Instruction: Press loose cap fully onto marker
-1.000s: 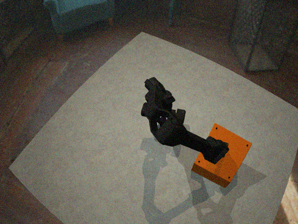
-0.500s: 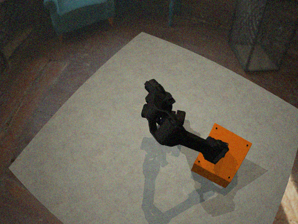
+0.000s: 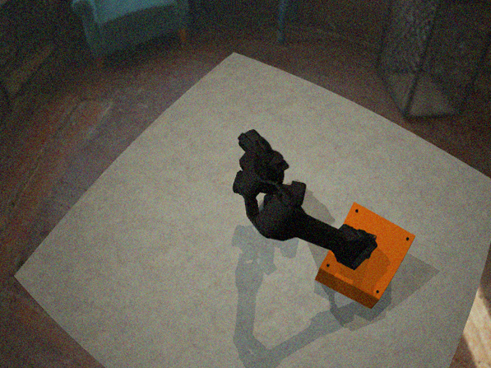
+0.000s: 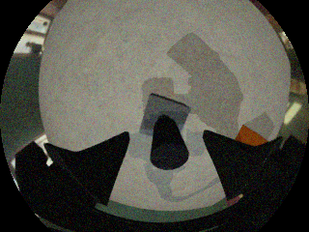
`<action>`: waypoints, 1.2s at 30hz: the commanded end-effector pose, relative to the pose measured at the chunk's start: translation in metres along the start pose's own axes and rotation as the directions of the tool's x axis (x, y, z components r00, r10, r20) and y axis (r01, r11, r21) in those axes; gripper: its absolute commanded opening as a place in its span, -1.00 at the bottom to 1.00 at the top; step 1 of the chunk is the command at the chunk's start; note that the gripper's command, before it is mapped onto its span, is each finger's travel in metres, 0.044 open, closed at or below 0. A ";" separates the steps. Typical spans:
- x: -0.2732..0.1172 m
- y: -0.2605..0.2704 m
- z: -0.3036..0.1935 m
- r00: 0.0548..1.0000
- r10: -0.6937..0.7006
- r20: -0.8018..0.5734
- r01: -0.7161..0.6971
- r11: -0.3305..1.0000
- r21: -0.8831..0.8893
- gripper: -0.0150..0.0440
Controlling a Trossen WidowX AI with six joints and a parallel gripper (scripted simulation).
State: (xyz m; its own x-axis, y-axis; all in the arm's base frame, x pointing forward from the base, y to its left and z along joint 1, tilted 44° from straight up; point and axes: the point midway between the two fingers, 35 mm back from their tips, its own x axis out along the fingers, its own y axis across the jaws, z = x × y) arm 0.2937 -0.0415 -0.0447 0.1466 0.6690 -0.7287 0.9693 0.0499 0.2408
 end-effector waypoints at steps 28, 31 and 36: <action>-0.065 0.000 0.002 1.000 0.006 0.004 0.002 0.344 -0.939 -0.49; -0.065 0.000 0.002 1.000 0.006 0.004 0.002 0.344 -0.939 -0.49; -0.065 0.000 0.002 1.000 0.006 0.004 0.002 0.344 -0.939 -0.49</action>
State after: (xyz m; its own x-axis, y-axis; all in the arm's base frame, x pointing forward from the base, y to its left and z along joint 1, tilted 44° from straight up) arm 0.2841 -0.0868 0.0020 0.1508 0.6647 -0.7317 0.1670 0.7124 0.6816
